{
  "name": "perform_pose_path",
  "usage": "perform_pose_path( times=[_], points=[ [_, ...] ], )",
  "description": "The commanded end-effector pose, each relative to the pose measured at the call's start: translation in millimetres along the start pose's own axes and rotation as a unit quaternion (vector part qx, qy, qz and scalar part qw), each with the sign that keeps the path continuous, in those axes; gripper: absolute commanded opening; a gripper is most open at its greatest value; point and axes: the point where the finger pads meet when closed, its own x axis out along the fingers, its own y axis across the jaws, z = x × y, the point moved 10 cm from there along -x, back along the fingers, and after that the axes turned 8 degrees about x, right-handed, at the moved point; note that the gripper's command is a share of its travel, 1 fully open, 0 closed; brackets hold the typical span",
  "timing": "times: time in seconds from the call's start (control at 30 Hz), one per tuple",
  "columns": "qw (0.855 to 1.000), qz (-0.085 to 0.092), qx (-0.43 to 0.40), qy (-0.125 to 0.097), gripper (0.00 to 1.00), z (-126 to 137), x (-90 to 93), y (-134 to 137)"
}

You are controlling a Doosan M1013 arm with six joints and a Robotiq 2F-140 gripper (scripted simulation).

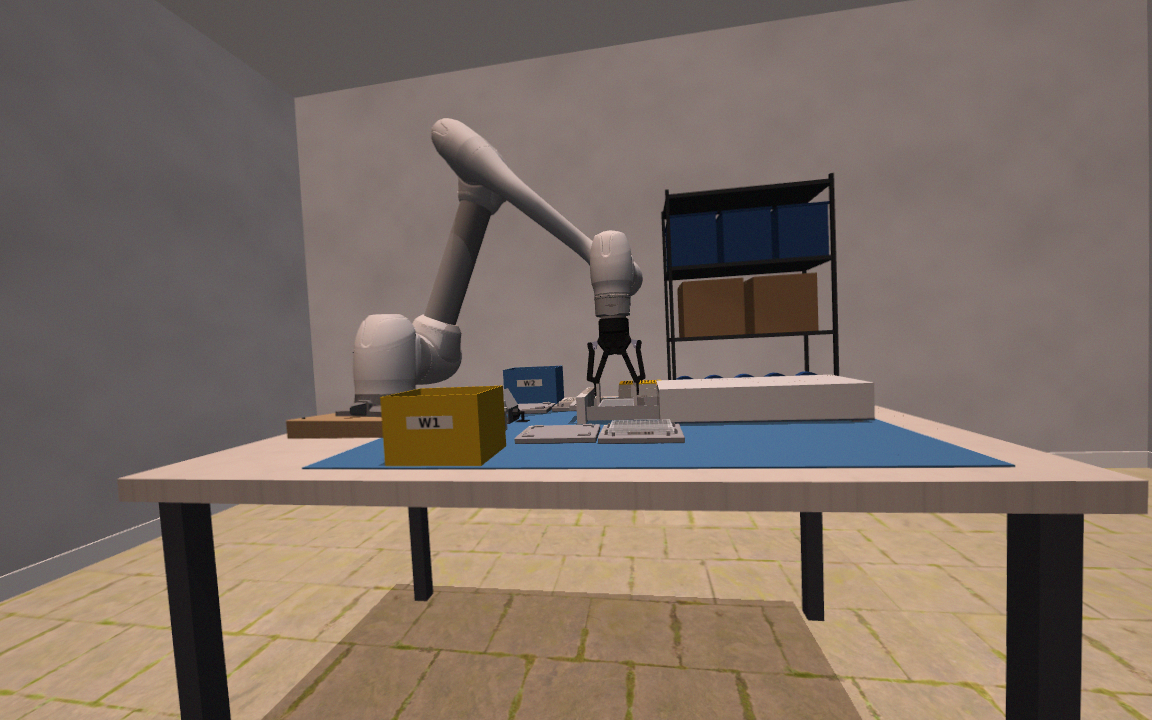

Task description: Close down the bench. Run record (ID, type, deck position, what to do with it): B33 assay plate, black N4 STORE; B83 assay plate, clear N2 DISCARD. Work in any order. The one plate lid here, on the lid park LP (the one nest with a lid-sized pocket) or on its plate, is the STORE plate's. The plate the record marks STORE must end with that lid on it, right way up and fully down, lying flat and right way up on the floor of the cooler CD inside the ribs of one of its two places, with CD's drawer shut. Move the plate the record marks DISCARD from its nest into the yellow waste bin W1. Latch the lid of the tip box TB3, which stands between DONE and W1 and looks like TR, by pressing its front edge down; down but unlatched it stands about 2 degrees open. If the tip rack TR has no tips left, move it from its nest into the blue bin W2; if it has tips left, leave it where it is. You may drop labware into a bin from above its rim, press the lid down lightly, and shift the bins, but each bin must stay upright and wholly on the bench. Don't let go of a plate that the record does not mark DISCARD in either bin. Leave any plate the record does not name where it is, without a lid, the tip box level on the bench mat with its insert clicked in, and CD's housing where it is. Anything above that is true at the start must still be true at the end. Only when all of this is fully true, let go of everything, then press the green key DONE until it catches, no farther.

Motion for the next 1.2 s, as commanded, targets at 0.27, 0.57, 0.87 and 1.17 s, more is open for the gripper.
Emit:
perform_pose_path(
  times=[0.27, 0.57, 0.87, 1.17],
  points=[
    [1.0, 0.0, 0.0, 0.0, 0.0, 0, 3.1, 0],
    [1.0, 0.0, 0.0, 0.0, 0.0, 0, 5.4, 0],
    [1.0, 0.0, 0.0, 0.0, 0.0, 0, 8.4, 0],
    [1.0, 0.0, 0.0, 0.0, 0.0, 0, 10.7, 0]
  ],
)
